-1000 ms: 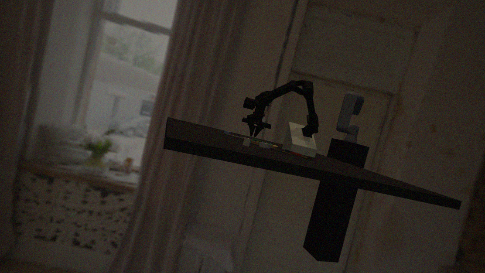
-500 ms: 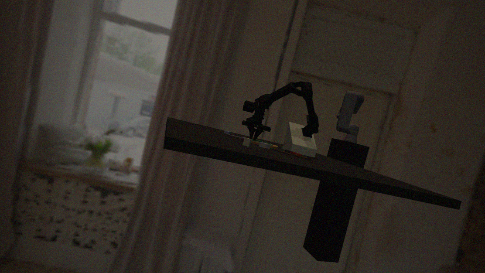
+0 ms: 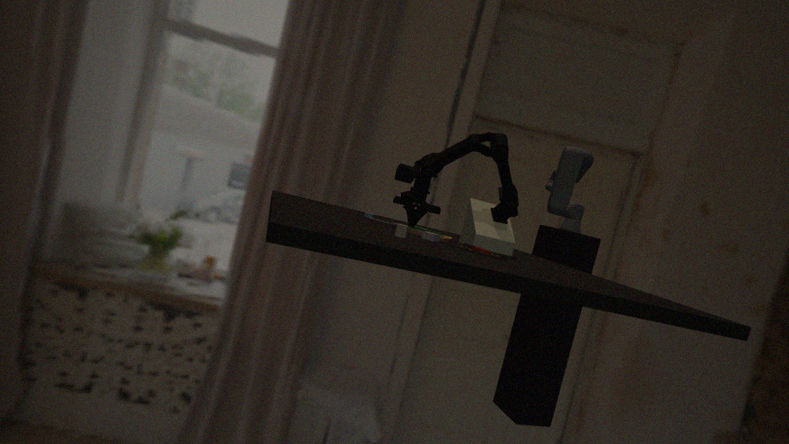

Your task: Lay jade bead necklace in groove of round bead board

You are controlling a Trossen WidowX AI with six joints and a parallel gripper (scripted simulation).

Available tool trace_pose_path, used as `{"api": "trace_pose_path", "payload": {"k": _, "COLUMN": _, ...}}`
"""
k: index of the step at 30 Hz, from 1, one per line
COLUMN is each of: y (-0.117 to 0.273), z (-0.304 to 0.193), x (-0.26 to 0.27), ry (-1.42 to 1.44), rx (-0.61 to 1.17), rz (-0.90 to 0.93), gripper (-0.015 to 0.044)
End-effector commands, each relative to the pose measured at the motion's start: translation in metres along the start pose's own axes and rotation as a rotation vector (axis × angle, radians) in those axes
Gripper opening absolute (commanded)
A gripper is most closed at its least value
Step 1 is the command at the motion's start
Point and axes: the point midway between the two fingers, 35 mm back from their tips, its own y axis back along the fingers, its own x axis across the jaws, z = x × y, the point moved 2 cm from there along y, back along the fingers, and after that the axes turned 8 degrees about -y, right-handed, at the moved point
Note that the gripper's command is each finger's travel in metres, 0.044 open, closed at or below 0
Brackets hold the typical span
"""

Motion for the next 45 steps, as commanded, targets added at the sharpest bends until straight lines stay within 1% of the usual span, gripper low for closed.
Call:
{"api": "trace_pose_path", "payload": {"k": 1, "y": 0.0, "z": 0.0, "x": 0.0, "ry": 0.001, "rx": 0.0, "rz": 0.0, "gripper": 0.0}}
{"api": "trace_pose_path", "payload": {"k": 15, "y": 0.0, "z": 0.0, "x": 0.0, "ry": 0.001, "rx": 0.0, "rz": 0.0, "gripper": 0.0}}
{"api": "trace_pose_path", "payload": {"k": 21, "y": 0.006, "z": -0.002, "x": 0.0, "ry": -0.01, "rx": 0.001, "rz": 0.006, "gripper": 0.0}}
{"api": "trace_pose_path", "payload": {"k": 31, "y": 0.006, "z": 0.002, "x": -0.01, "ry": -0.01, "rx": 0.001, "rz": 0.005, "gripper": 0.0}}
{"api": "trace_pose_path", "payload": {"k": 40, "y": -0.002, "z": 0.002, "x": -0.01, "ry": -0.01, "rx": 0.001, "rz": 0.005, "gripper": 0.0}}
{"api": "trace_pose_path", "payload": {"k": 45, "y": 0.002, "z": 0.004, "x": -0.009, "ry": 0.0, "rx": -0.001, "rz": 0.002, "gripper": 0.0131}}
